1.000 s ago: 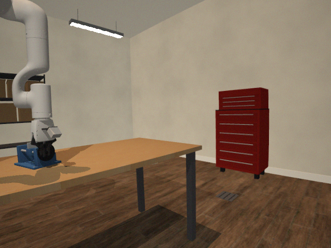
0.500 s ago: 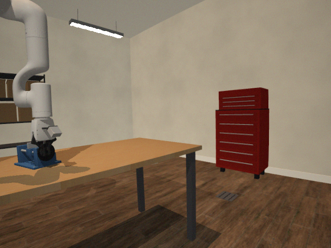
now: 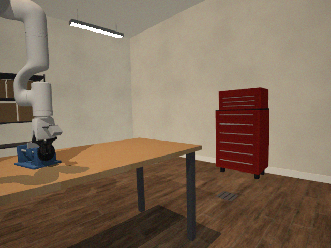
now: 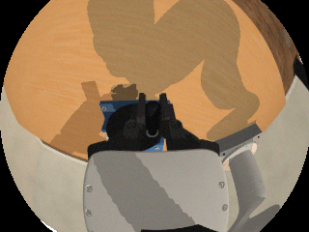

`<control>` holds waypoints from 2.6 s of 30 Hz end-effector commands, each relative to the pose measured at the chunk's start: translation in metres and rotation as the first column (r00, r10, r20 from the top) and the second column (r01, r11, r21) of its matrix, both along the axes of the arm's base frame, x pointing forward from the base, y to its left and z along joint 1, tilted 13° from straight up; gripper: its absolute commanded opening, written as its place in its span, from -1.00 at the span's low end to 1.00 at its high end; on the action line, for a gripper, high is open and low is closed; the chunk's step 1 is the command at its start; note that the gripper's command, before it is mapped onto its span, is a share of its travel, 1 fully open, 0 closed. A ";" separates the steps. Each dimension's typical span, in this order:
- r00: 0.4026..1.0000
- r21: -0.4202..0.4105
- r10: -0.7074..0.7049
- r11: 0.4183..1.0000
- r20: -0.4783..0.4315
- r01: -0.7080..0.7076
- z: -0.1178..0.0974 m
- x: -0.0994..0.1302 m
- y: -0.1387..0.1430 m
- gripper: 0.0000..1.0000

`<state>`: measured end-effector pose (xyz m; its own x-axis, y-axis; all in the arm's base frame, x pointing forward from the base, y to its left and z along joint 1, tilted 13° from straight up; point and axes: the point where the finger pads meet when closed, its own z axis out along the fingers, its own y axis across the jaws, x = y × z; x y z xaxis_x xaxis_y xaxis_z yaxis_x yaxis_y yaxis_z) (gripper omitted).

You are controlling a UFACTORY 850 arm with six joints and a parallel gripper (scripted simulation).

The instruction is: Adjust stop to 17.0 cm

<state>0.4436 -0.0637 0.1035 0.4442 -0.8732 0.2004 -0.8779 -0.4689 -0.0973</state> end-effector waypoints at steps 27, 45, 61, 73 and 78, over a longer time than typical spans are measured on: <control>1.000 0.001 0.000 1.000 -0.002 0.000 0.016 0.024 0.015 -0.88; 1.000 0.001 0.000 1.000 -0.002 0.000 -0.019 0.054 0.023 -0.88; 1.000 0.000 0.000 1.000 -0.001 0.000 -0.036 0.048 0.016 -0.88; 1.000 0.001 0.000 1.000 -0.001 0.000 -0.044 0.037 0.008 -0.88; 1.000 0.001 0.000 1.000 -0.002 0.000 -0.045 0.032 0.005 -0.88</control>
<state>0.4787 -0.0561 0.0590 0.4461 -0.8746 0.1896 -0.8802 -0.4671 -0.0837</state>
